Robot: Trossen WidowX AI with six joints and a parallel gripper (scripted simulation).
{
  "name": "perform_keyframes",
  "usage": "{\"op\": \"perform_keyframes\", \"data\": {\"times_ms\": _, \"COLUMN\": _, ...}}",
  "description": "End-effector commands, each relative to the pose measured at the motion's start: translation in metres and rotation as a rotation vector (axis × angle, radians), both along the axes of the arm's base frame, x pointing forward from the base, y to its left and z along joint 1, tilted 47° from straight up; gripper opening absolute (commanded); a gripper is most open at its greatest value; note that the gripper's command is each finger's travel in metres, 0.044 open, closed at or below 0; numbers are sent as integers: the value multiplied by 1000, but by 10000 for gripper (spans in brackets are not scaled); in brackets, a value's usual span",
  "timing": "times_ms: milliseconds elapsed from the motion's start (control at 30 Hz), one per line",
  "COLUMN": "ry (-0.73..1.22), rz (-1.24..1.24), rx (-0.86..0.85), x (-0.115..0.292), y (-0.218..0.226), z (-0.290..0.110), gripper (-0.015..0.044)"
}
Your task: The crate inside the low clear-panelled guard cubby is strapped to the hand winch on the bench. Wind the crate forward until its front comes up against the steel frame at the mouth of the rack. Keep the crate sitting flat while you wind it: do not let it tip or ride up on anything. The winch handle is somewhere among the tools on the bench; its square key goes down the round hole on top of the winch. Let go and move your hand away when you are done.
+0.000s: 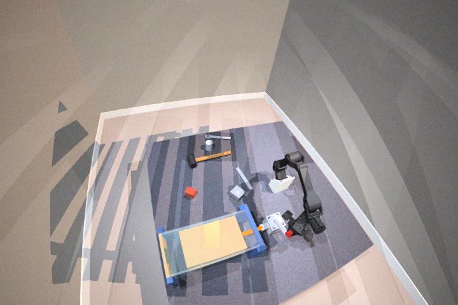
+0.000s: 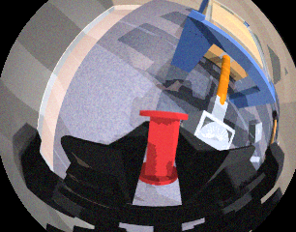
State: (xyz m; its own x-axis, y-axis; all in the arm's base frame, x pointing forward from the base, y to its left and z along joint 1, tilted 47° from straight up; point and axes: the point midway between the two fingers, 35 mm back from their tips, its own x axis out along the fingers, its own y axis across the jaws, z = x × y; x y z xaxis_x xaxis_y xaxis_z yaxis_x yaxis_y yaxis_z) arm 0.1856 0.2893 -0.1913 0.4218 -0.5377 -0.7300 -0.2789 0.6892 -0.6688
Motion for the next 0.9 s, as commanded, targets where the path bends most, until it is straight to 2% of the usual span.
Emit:
{"op": "perform_keyframes", "data": {"times_ms": 0, "ry": 26, "rz": 0, "rx": -11, "x": -15, "y": -4, "z": 0, "gripper": 0}}
{"op": "perform_keyframes", "data": {"times_ms": 867, "ry": 29, "rz": 0, "rx": -12, "x": -53, "y": -18, "z": 13, "gripper": 0}}
